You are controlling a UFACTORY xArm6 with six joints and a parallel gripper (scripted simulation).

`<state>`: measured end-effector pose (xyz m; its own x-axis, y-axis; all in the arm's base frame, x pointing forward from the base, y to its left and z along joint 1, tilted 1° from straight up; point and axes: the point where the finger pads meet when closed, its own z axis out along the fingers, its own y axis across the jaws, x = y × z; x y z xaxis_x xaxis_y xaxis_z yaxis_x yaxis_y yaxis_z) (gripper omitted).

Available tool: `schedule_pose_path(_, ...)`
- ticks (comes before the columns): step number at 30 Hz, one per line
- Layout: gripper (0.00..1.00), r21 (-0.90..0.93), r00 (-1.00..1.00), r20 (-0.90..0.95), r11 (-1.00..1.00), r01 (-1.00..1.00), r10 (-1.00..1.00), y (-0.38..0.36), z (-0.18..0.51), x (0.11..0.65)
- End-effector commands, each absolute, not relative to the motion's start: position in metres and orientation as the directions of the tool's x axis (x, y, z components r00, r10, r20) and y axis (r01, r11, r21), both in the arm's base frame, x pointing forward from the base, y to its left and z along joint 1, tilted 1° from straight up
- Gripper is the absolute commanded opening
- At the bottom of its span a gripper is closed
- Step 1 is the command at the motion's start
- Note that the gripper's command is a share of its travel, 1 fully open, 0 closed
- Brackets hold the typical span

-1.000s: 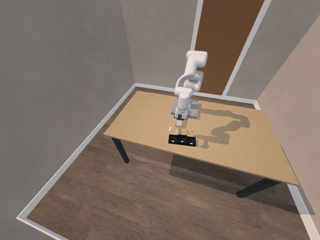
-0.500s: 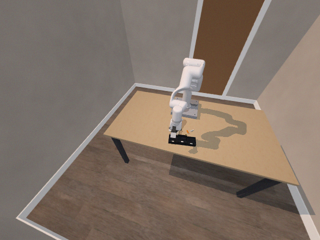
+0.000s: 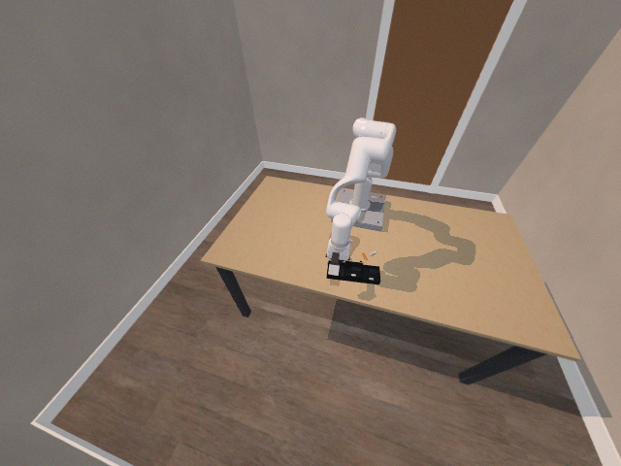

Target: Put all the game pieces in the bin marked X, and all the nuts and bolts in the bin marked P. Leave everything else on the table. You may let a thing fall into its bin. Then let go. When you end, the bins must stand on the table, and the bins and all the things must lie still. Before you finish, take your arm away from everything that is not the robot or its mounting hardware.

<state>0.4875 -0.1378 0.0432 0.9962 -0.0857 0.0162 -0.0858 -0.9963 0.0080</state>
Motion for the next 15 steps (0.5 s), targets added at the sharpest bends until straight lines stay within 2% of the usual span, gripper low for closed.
schedule_pose_path(1,0.07,0.009,0.996,0.021,-0.996,-0.086,-0.086,-0.138,0.035,0.49)
schedule_pose_path(15,0.07,0.009,0.996,0.021,-0.996,-0.086,-0.086,-0.139,0.003,0.49)
